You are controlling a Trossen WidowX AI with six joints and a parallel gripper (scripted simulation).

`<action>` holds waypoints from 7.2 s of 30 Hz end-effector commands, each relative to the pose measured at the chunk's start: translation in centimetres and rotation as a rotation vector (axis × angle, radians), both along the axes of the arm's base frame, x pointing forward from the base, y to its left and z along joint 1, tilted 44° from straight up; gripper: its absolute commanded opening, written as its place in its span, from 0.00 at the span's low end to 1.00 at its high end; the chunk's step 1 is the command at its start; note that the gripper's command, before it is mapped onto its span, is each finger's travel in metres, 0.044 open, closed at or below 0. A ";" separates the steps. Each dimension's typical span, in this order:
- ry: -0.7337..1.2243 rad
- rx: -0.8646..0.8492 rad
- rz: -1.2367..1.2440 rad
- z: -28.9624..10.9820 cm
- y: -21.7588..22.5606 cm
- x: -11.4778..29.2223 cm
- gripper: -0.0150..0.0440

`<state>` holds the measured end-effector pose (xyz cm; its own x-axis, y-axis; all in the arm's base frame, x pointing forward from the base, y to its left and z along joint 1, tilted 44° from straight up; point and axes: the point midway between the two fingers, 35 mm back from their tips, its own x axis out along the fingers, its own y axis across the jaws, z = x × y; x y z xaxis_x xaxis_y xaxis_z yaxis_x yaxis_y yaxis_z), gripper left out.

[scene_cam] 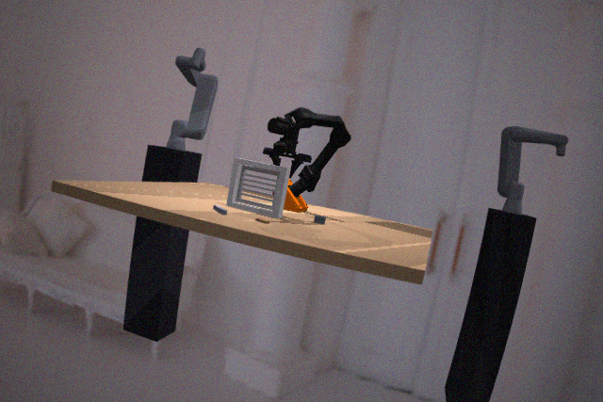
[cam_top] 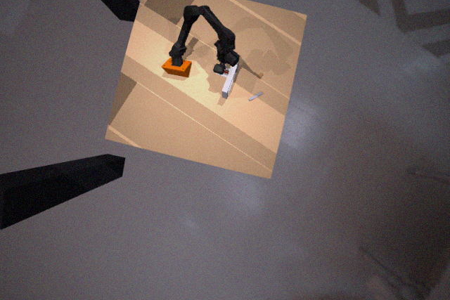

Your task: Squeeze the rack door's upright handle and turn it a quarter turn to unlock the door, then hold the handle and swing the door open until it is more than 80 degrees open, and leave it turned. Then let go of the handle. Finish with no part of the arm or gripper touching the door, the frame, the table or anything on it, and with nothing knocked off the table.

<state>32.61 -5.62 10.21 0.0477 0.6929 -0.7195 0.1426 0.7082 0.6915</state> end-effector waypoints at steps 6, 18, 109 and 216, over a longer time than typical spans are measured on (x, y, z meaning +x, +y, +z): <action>0.028 0.003 0.005 -1.1 1.2 0.0 0.73; 0.028 0.003 0.005 -1.1 1.2 0.0 0.34; -0.912 -0.045 0.974 -1.1 1.2 0.0 0.73; 1.027 0.053 -1.036 -1.4 0.9 -1.5 0.27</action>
<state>31.50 -4.63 8.90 0.0229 0.6968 -0.7169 0.9943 -0.0903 -0.0560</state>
